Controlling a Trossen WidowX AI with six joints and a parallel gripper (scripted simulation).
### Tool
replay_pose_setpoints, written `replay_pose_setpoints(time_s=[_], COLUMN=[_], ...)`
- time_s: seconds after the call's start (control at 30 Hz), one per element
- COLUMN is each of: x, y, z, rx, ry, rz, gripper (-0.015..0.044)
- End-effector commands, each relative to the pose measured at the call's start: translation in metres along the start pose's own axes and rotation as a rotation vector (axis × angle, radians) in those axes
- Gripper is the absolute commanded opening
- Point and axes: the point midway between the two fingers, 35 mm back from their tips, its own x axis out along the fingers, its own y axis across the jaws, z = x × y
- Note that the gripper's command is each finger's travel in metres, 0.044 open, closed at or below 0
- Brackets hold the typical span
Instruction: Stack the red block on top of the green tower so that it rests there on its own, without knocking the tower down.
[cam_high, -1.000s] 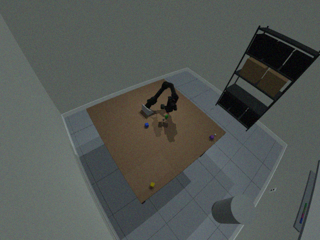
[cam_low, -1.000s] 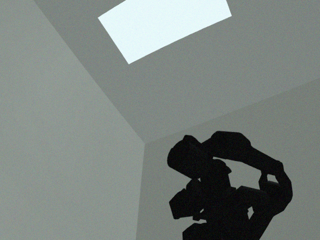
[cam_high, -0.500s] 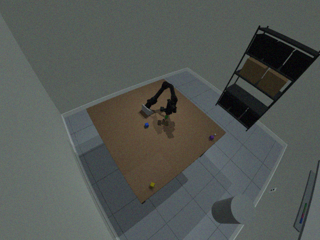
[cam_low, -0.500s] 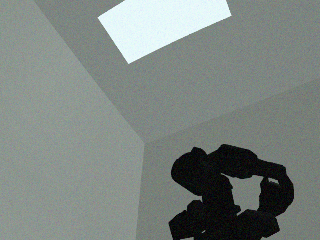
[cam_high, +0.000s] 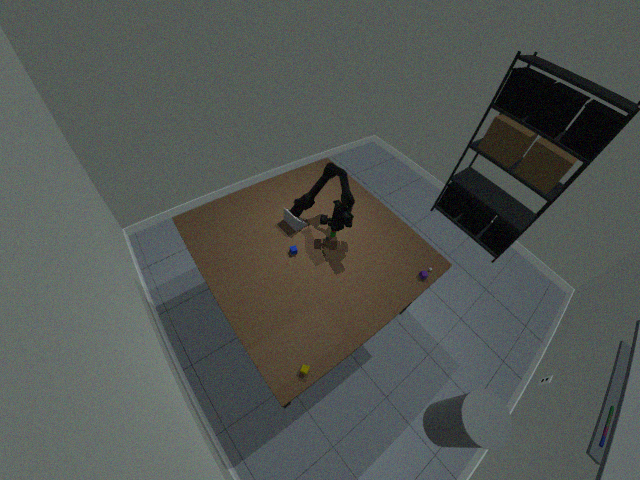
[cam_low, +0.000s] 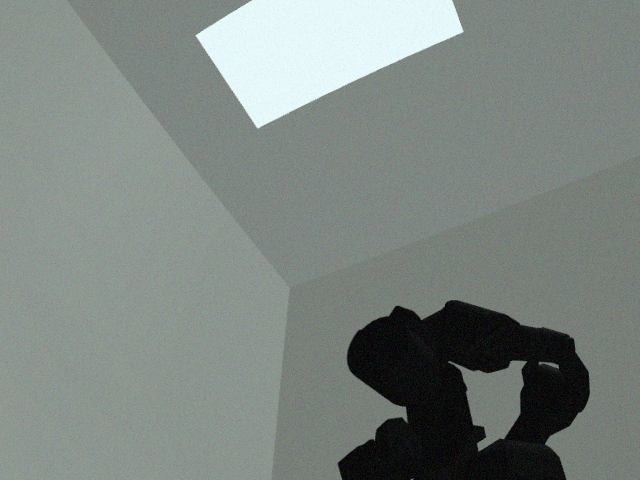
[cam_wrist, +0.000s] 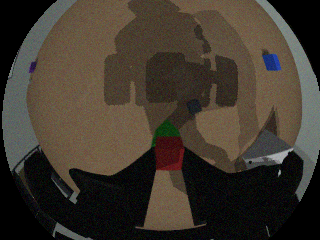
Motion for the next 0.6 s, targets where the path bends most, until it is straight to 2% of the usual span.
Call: replay_pose_setpoints(time_s=[0.0, 0.57], x=[0.0008, 0.0006], y=[0.0001, 0.0001], z=[-0.0005, -0.0005], rx=[0.004, 0.004], ry=[0.003, 0.003], rz=[0.004, 0.004], gripper=[0.0, 0.0])
